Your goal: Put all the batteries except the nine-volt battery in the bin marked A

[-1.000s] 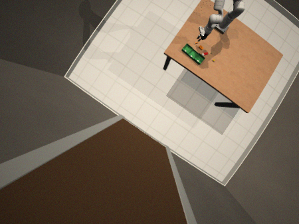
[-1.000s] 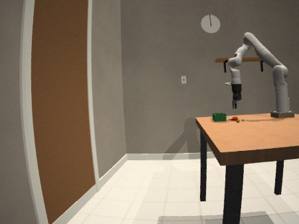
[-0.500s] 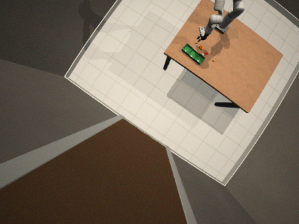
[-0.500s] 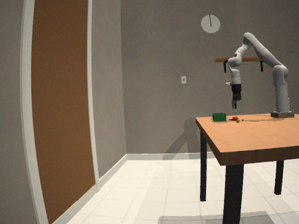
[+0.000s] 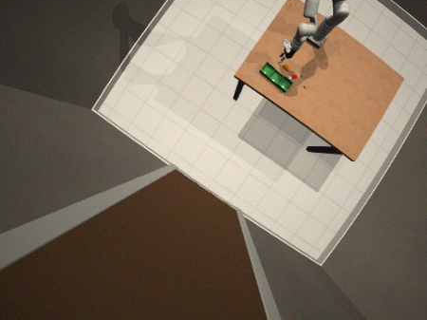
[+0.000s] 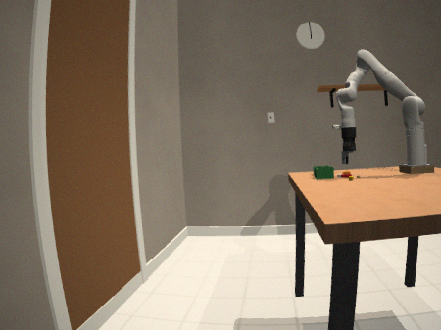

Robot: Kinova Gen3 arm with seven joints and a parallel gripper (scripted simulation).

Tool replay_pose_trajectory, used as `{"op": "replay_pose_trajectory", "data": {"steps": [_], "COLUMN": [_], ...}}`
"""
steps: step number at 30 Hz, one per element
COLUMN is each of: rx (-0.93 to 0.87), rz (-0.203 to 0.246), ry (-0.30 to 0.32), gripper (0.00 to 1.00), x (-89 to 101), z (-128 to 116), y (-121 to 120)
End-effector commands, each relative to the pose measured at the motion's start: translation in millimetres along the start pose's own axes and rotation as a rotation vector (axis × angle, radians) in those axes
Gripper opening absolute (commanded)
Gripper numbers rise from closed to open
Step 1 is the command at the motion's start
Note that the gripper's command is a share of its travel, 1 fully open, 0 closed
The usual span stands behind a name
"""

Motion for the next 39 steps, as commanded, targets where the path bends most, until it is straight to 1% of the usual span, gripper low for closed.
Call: {"op": "replay_pose_trajectory", "data": {"steps": [1,8,30,39], "rx": [0.011,0.011,0.011,0.011], "rz": [0.004,0.004,0.004,0.004], "ry": [-0.013,-0.013,-0.013,-0.013], "gripper": [0.54,0.54,0.54,0.54], "x": [-13.1,-39.2,-39.3,-51.2], "z": [-4.8,-7.6,-4.1,-4.7], "y": [-5.3,-8.3,-4.5,-4.6]}}
Point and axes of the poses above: the point where the finger pads meet when closed, its own x axis back along the fingers, its own y axis across the jaws, z = x × y, the point moved 5 cm from there along x, back along the fingers, and after that the axes turned 15 degrees about x, right-handed, at the moved point
